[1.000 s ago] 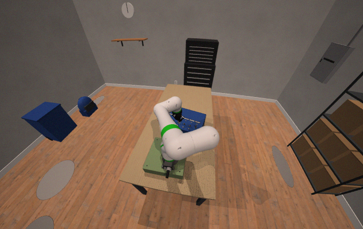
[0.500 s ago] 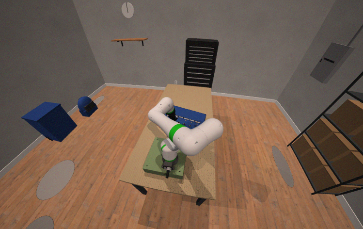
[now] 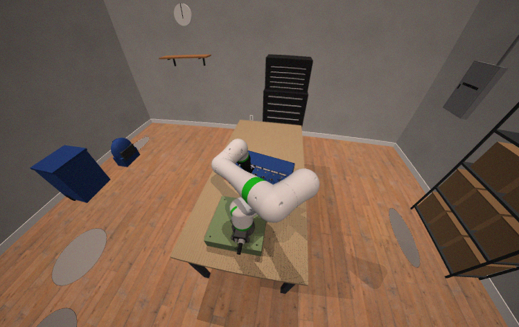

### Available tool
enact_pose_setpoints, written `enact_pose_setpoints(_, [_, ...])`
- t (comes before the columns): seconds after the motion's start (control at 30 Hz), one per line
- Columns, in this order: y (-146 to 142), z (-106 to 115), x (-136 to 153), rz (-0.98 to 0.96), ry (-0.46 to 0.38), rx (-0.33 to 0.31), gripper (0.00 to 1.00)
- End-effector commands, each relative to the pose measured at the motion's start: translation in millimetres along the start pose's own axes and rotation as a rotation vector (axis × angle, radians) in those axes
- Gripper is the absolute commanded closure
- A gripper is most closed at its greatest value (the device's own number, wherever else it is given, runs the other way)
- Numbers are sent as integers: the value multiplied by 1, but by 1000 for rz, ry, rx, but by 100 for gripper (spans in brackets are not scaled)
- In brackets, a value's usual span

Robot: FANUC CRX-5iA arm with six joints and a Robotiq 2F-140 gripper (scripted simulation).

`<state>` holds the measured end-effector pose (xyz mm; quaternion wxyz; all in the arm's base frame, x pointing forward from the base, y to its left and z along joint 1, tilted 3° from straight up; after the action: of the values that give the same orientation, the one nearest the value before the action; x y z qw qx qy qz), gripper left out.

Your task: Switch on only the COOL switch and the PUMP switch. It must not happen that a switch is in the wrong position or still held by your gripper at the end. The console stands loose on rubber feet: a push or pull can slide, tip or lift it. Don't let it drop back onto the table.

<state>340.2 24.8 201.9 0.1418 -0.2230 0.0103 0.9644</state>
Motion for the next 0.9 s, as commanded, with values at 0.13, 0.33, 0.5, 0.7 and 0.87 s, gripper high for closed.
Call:
enact_pose_setpoints(0.13, [0, 0, 0, 0, 0, 0, 100])
enact_pose_setpoints(0.33, [0, 0, 0, 0, 0, 0, 100])
enact_pose_setpoints(0.5, [0, 0, 0, 0, 0, 0, 100])
enact_pose_setpoints(0.7, [0, -3, 0, -1, -1, -1, 100])
enact_pose_setpoints(0.87, [0, -9, 0, -1, -2, -1, 100])
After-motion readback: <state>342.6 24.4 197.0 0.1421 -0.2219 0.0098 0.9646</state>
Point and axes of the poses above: the point where the finger pads meet when closed, its own z axis back along the fingers, its own y axis across the jaws, x = y × z, the point moved 5 cm from there along z, back along the fingers, and after that the axes turned 2 degrees about -z, right-handed, at the moved point
